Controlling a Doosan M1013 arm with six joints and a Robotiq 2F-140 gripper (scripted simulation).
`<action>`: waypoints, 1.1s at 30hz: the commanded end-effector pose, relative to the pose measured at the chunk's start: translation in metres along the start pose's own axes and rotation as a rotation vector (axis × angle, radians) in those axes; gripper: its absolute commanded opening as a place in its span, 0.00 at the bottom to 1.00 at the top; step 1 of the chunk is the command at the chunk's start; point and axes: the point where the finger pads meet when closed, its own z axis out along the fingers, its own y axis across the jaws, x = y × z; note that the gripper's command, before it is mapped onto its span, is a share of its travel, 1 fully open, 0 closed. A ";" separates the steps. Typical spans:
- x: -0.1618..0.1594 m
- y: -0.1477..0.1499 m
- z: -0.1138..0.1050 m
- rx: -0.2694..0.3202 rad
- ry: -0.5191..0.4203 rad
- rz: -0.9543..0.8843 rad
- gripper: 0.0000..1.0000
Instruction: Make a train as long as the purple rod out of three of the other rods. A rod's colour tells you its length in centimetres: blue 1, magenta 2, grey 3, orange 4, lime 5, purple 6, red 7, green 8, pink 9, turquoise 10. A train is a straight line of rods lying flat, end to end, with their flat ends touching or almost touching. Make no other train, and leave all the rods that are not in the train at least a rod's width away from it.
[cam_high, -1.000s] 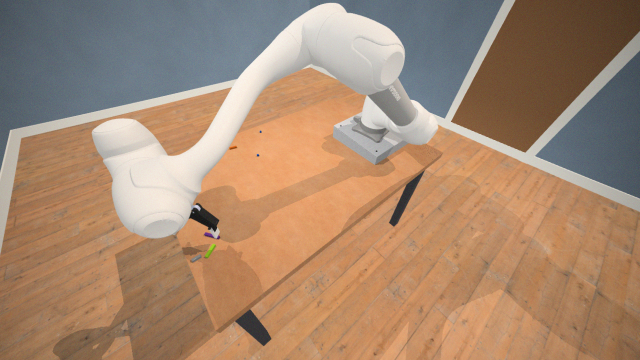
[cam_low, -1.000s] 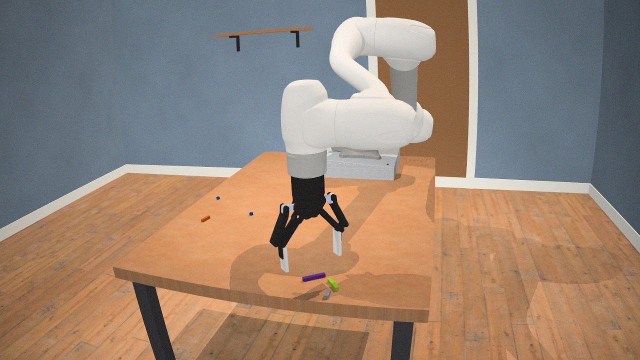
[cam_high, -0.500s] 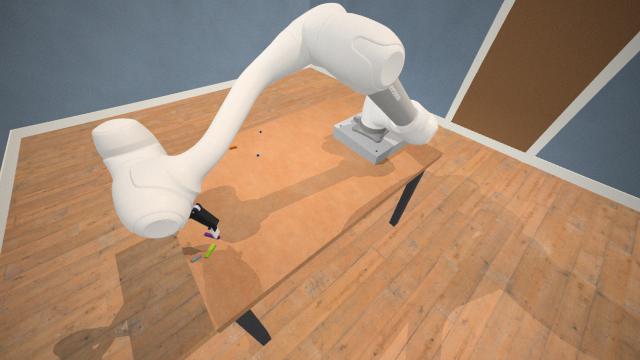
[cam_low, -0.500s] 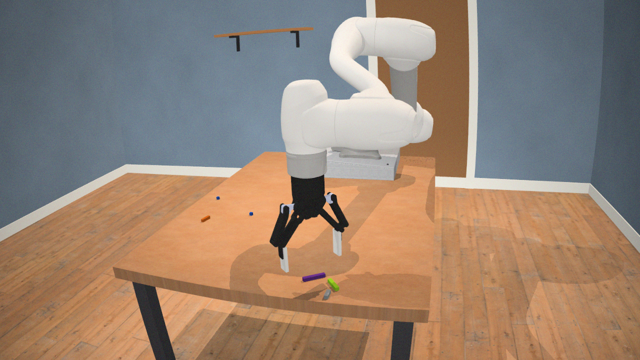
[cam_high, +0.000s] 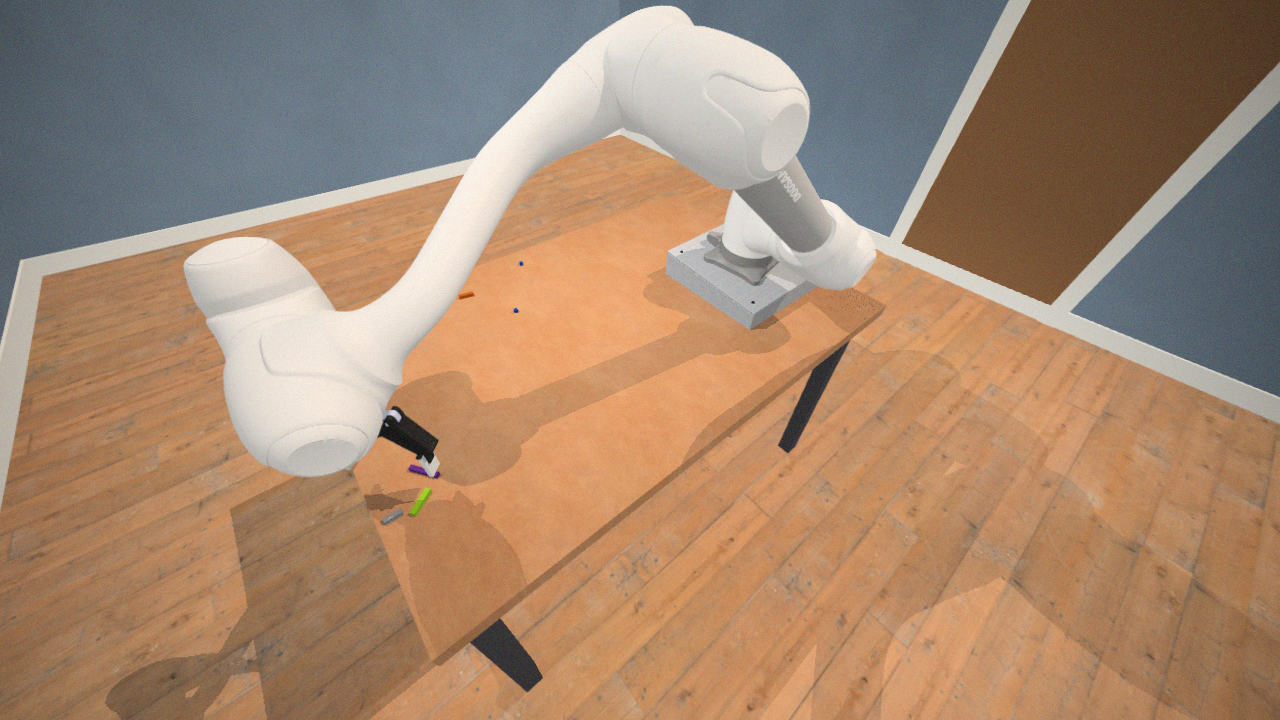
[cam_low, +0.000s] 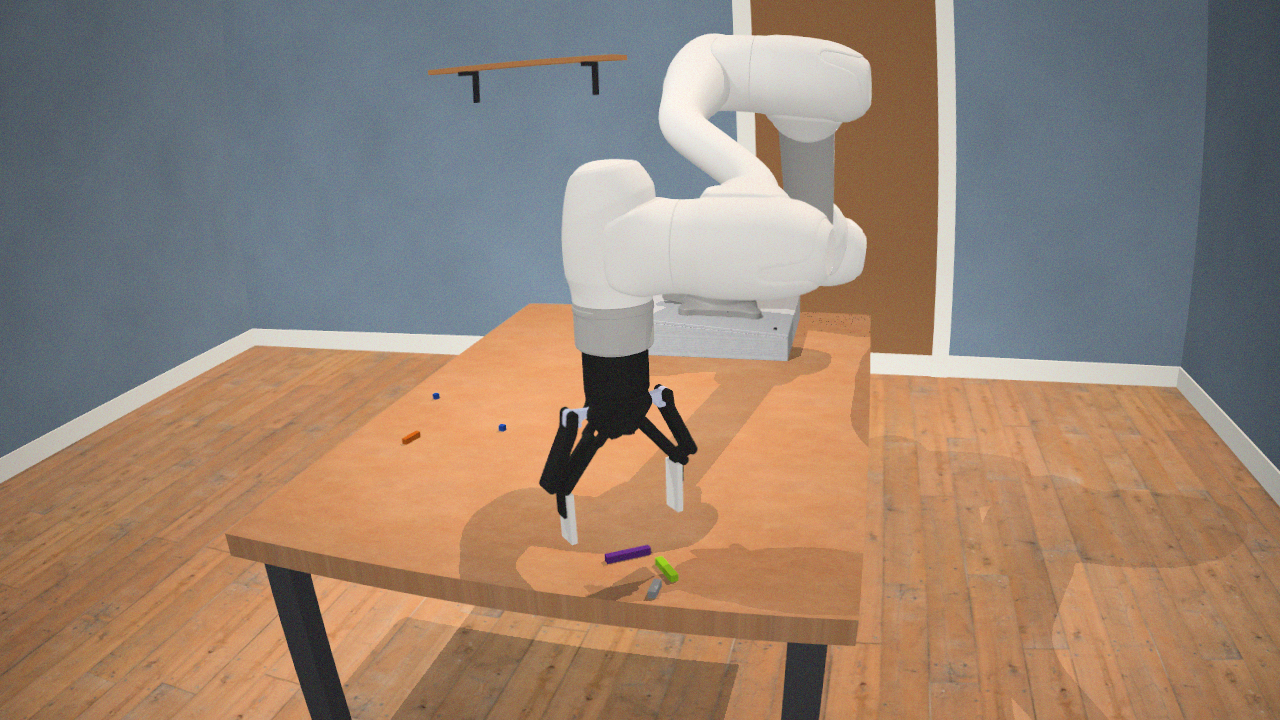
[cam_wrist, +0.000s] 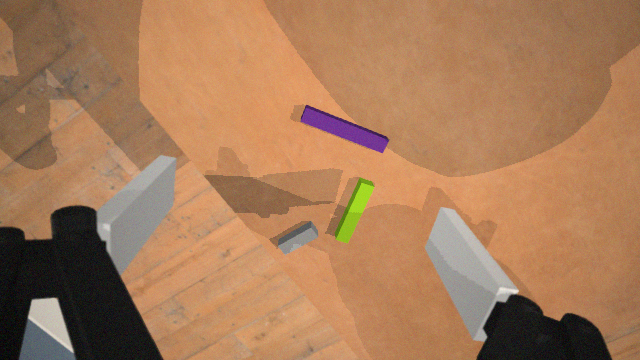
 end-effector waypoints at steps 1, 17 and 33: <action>0.000 0.000 0.000 0.000 0.000 -0.001 1.00; 0.078 -0.040 -0.002 0.000 0.001 -0.347 1.00; 0.198 -0.082 -0.003 0.000 0.002 -0.867 1.00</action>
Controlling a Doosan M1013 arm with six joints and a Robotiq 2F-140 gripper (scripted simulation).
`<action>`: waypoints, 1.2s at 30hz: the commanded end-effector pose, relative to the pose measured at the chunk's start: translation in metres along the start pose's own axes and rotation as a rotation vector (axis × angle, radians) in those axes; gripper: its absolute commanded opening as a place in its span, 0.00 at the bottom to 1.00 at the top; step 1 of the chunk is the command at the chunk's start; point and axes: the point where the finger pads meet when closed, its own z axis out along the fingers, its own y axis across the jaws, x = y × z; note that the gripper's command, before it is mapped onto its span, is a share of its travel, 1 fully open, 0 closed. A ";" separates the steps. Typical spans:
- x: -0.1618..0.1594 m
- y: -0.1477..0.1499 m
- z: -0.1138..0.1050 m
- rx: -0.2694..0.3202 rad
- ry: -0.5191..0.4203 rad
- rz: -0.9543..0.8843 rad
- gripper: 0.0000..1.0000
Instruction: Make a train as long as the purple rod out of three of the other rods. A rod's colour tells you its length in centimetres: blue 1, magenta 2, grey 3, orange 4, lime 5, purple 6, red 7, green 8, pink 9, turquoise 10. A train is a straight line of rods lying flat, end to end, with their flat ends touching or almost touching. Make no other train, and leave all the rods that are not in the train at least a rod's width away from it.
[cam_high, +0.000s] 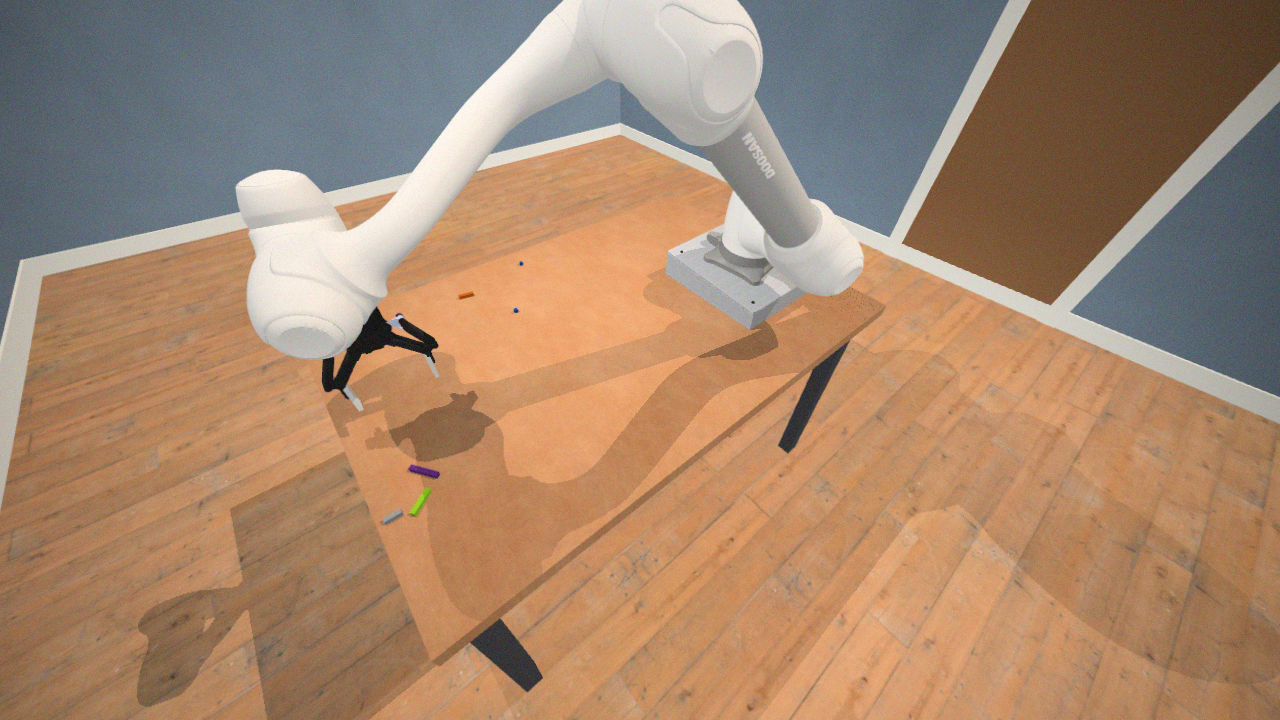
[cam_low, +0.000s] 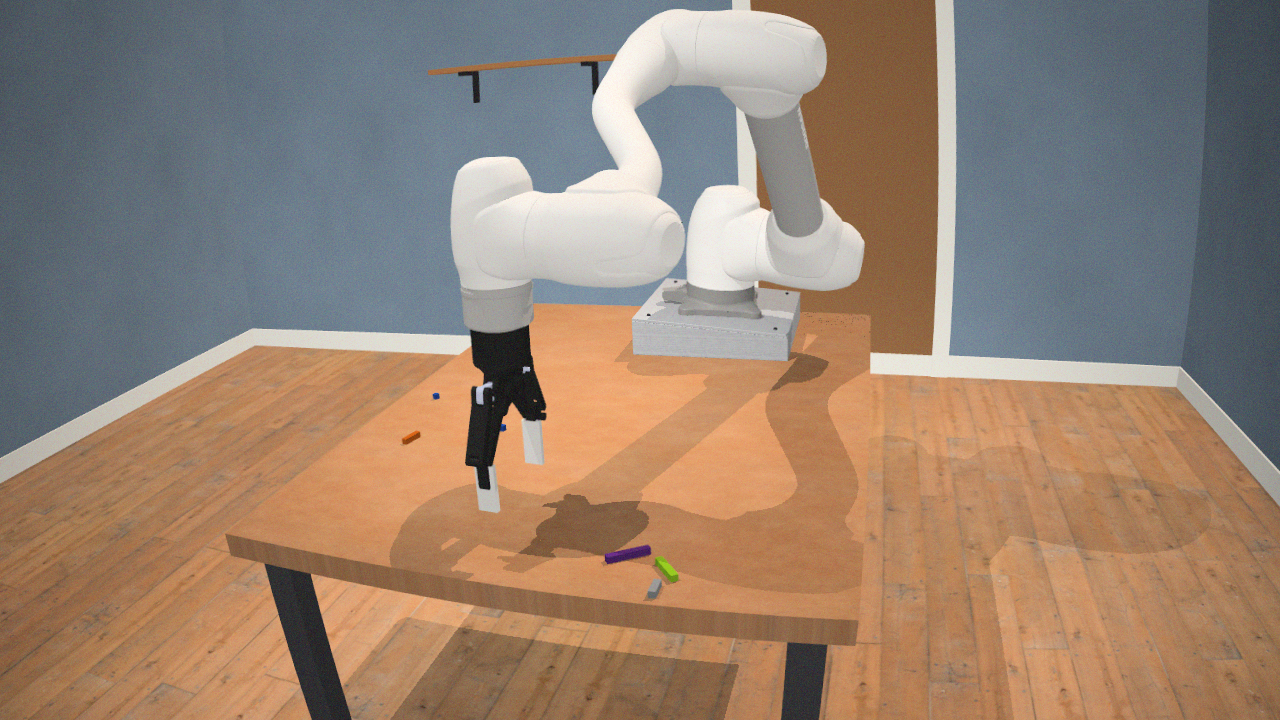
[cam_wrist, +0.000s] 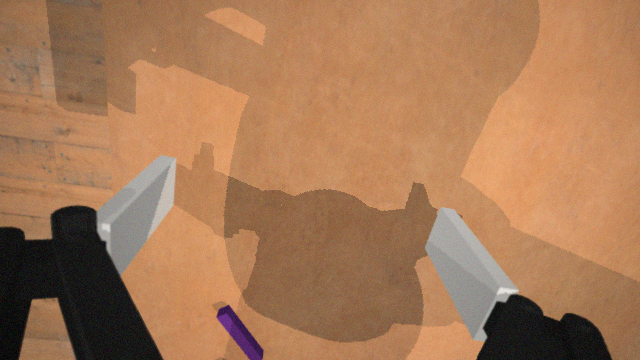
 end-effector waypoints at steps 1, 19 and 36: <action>0.034 0.017 0.000 0.008 -0.011 -0.167 1.00; 0.150 0.094 0.002 0.011 -0.009 -0.755 1.00; 0.239 0.183 0.005 0.014 -0.006 -1.308 1.00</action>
